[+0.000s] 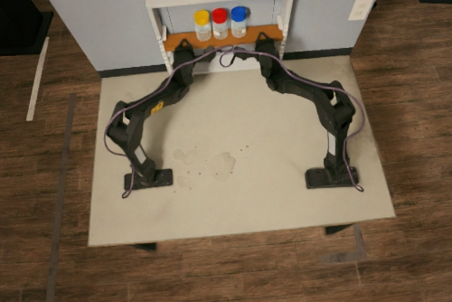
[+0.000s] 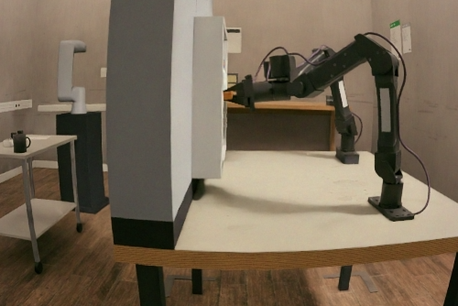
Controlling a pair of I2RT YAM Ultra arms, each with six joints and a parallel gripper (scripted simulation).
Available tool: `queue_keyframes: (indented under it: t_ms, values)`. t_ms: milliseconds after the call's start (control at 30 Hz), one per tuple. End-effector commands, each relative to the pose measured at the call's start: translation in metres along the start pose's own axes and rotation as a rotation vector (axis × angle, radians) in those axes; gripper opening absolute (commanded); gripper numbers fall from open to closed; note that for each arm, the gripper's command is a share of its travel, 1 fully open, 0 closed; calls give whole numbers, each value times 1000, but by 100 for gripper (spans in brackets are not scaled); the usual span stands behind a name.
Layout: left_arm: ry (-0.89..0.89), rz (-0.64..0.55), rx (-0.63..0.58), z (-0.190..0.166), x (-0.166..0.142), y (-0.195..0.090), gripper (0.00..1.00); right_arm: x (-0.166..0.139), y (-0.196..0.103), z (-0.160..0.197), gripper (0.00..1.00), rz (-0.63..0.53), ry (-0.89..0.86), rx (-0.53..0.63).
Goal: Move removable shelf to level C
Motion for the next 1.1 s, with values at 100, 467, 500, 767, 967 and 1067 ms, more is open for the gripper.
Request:
queue_keyframes:
  t_ms: [100,467,500,767,967,1067]
  values:
    - [-18,-27,105,42,10,7,0,-11,7,-48,0,24,22,-113]
    - [-18,-27,105,45,10,20,0,-12,21,-51,0,24,22,-113]
    - [-18,-27,105,46,11,22,0,-12,22,-52,0,24,22,-113]
    - [-18,-27,105,34,8,25,0,-9,26,-38,0,24,22,-113]
    - [-18,-27,105,15,4,28,0,-3,29,-17,0,24,22,-113]
    - [-18,-27,105,6,2,29,0,-1,30,-7,0,24,22,-113]
Point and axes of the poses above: on each arm, the point where the finger pads meet when closed, its own y axis out along the fingers, its own z axis across the jaws, x = y × z, the point moved 2 cm from there along -y, back along the fingers, and after that the axes turned 13 degrees about -y, right-handed, at the moved point
